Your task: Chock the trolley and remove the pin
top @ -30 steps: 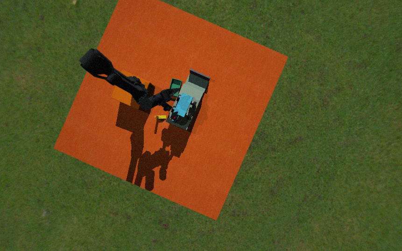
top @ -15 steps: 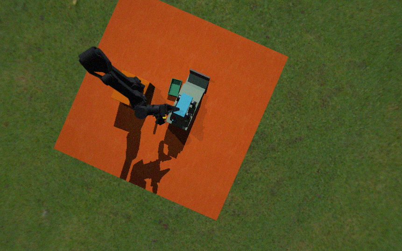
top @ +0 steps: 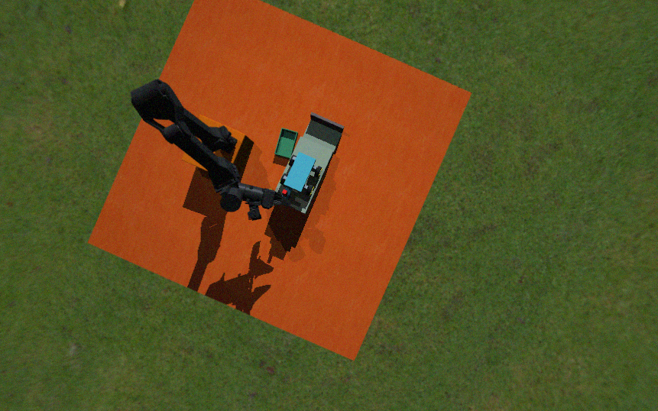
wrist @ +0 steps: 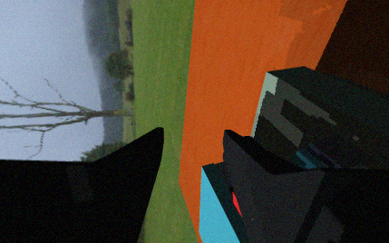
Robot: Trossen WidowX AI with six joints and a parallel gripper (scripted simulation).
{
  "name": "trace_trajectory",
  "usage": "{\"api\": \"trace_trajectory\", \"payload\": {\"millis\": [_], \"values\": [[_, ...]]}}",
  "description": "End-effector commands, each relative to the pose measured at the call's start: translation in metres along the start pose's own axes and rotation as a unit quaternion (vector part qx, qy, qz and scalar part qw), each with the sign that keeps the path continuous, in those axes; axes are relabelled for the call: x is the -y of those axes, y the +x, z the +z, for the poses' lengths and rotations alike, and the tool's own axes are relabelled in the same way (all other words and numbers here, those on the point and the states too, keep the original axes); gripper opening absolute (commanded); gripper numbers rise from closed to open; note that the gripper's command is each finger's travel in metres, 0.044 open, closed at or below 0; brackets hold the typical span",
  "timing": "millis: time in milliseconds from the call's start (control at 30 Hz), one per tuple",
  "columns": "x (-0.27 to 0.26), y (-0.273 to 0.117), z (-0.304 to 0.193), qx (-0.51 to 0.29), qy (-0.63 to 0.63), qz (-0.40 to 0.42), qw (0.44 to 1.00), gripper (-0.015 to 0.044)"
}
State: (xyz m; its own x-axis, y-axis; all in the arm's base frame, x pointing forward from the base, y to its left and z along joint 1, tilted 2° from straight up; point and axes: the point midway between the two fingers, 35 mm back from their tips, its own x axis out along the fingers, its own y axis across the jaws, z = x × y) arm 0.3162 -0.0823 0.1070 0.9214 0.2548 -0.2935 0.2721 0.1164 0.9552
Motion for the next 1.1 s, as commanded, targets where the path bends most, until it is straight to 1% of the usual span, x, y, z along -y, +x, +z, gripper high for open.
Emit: {"api": "trace_trajectory", "payload": {"millis": [0, 233, 433, 633, 867, 933, 1067], "values": [[0.018, 0.000, 0.015, 0.033, -0.006, -0.076, 0.997, 0.0190], [0.045, -0.011, 0.023, 0.051, -0.020, -0.203, 0.978, 0.0190], [0.064, -0.033, 0.020, 0.043, -0.041, -0.318, 0.946, 0.0190], [0.077, -0.065, 0.012, 0.010, -0.068, -0.431, 0.900, 0.0190], [0.080, -0.113, -0.005, -0.058, -0.105, -0.551, 0.826, 0.0190], [0.079, -0.124, -0.008, -0.075, -0.113, -0.572, 0.809, 0.0190], [0.079, -0.125, -0.009, -0.077, -0.114, -0.574, 0.807, 0.0190]]}}
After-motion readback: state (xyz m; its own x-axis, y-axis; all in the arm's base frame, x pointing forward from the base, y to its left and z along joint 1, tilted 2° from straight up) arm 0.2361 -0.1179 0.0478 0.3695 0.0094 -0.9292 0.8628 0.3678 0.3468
